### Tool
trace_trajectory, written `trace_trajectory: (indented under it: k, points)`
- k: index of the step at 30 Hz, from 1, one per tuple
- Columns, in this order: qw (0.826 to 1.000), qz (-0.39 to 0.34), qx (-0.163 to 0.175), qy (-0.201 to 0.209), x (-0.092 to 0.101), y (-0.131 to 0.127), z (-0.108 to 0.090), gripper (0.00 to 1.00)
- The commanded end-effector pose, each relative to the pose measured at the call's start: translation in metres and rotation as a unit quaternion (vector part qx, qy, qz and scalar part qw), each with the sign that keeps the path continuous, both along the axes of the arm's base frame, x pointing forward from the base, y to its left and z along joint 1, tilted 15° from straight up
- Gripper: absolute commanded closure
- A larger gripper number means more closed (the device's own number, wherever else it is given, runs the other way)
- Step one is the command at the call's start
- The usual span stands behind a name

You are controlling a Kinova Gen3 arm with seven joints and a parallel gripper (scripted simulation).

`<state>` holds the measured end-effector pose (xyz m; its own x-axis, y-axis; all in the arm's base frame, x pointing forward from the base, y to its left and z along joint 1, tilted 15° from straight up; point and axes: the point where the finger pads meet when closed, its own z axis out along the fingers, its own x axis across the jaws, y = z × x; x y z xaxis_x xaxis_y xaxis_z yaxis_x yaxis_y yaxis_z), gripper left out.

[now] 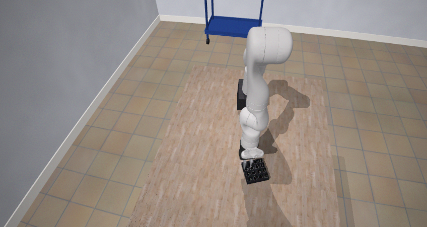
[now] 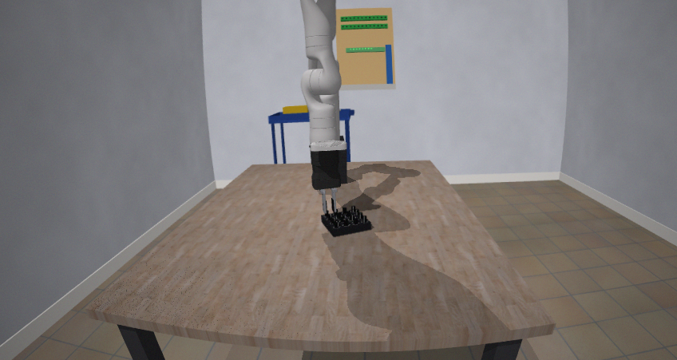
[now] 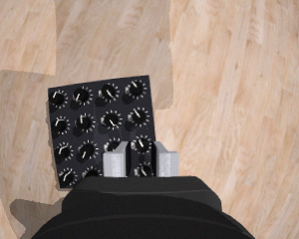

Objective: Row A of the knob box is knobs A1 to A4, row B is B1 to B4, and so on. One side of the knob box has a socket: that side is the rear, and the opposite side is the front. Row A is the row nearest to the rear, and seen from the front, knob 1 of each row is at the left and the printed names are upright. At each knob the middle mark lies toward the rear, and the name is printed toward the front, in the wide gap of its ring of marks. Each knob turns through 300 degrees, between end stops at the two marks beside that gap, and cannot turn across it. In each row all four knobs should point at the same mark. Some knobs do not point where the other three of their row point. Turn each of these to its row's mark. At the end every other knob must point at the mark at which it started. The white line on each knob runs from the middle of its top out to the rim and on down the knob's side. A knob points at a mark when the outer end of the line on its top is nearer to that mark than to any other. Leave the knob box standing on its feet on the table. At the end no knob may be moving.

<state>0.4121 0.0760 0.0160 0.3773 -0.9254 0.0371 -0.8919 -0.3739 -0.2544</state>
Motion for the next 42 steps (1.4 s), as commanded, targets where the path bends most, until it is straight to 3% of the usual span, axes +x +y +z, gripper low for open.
trace_trajectory:
  k: [1, 42]
  points:
    - [1.000, 0.008, -0.001, -0.004, 0.0036, 0.0015, 0.0003, 0.54]
    - [1.000, 0.008, -0.001, -0.004, 0.0088, 0.0022, 0.0017, 0.54]
